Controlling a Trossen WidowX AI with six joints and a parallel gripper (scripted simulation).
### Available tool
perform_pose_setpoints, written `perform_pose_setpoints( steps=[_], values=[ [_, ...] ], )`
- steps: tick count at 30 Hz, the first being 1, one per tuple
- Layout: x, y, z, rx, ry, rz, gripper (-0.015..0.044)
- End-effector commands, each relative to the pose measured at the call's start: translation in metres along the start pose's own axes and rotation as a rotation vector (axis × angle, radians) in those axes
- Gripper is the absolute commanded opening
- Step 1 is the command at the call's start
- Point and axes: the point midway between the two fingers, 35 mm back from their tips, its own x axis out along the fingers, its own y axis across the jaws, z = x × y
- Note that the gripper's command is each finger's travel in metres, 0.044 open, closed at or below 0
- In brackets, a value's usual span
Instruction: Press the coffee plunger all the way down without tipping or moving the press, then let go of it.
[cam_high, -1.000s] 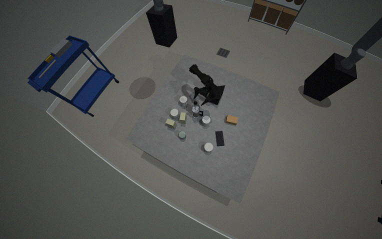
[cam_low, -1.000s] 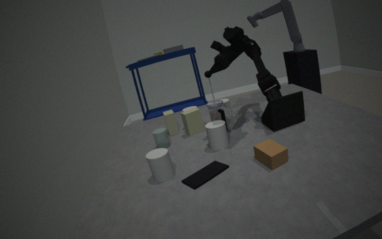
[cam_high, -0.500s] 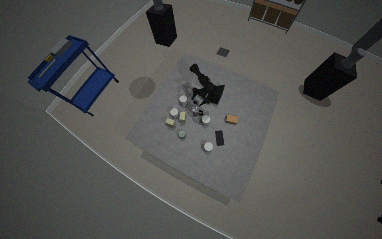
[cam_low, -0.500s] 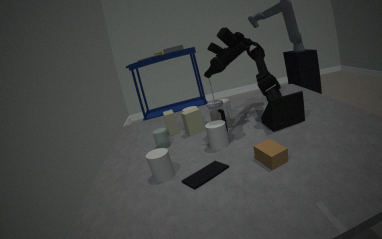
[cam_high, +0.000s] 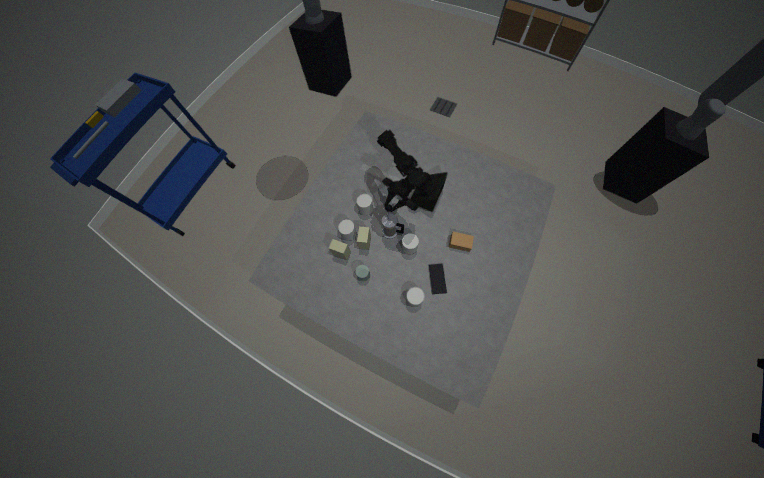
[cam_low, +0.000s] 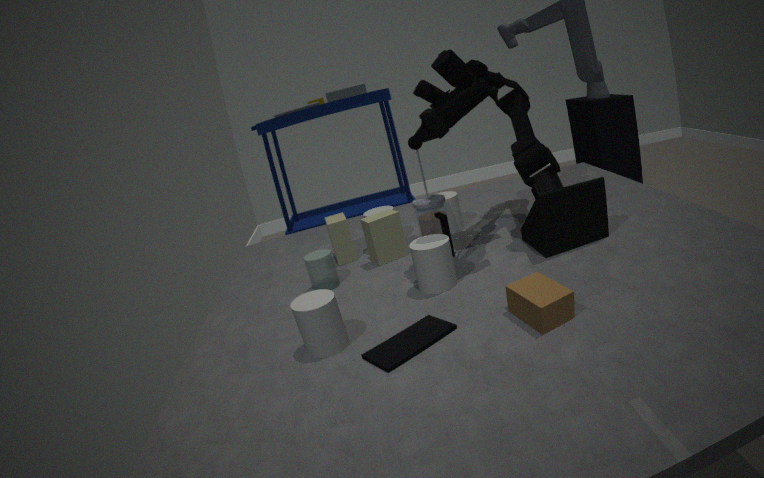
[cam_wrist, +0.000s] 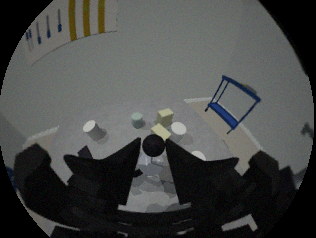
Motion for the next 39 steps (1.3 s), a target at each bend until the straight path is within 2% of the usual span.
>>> perform_pose_setpoints(
  steps=[1,39],
  values=[
    [0.0,-0.001,0.0,0.0,-0.002,-0.004,0.0123],
    [0.026,0.01,-0.036,0.007,0.045,0.011,0.0123]
  ],
)
